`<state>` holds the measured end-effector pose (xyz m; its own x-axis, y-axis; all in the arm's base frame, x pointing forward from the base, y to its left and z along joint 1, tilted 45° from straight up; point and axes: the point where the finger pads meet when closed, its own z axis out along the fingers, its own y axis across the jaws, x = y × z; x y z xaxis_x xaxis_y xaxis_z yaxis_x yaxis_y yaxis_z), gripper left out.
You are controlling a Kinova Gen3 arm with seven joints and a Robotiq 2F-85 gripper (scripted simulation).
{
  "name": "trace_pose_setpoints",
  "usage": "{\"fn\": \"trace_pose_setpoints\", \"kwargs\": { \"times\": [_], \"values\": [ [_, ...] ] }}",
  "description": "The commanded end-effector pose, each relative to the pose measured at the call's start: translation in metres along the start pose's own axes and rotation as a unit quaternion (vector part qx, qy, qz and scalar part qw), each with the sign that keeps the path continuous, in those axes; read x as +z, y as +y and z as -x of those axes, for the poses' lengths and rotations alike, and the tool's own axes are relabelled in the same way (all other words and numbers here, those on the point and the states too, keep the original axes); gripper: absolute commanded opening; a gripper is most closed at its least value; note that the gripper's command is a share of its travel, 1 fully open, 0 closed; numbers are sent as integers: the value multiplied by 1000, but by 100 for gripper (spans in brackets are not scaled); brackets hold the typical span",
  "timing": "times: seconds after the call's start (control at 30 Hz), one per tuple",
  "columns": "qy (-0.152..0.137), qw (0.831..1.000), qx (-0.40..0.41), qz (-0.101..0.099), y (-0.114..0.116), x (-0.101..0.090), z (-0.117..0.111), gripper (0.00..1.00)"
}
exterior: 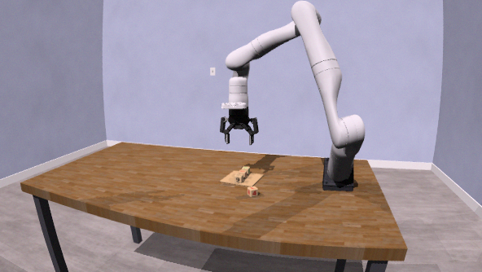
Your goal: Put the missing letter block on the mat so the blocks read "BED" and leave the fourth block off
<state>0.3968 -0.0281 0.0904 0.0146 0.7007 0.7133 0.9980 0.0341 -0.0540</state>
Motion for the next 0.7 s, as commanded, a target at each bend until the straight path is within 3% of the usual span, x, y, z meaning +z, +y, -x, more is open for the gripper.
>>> {"fn": "trace_pose_setpoints", "kwargs": {
  "times": [0.0, 0.27, 0.67],
  "values": [
    [-6, 1000, 4, 10, 3, -18, 4, 100],
    [-6, 1000, 4, 10, 3, -31, 4, 100],
    [-6, 1000, 4, 10, 3, -32, 4, 100]
  ]
}}
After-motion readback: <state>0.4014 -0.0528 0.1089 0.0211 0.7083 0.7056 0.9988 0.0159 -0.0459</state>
